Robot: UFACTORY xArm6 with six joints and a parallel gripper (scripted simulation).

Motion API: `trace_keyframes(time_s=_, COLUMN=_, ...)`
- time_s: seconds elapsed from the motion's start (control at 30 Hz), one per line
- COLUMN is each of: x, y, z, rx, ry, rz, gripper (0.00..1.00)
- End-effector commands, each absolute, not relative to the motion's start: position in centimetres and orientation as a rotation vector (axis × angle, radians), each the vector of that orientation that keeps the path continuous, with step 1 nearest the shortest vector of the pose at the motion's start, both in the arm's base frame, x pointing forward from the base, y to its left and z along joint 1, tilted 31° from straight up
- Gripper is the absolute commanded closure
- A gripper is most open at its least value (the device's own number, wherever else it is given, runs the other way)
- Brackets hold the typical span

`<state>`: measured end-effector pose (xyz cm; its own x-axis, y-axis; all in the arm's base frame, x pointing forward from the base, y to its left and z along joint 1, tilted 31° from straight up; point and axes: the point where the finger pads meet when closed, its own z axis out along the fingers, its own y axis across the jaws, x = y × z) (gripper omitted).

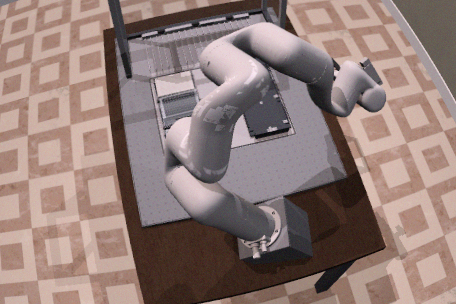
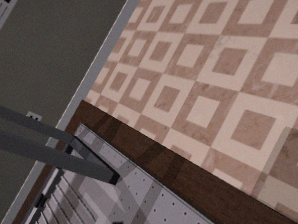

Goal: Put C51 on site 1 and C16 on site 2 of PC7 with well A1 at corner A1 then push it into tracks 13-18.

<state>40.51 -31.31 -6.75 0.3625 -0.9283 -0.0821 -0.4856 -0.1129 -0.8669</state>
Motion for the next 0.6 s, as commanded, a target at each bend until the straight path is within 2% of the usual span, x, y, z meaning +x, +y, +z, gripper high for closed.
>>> trace_keyframes(time_s=0.0, x=42.0, y=-30.4, z=-5.8, rx=-1.841, ry=1.131, rz=-0.642, gripper=0.00)
trace_keyframes(time_s=0.57, x=46.6, y=-25.5, z=-3.1, rx=-2.074, ry=0.740, rz=-0.643, gripper=0.00)
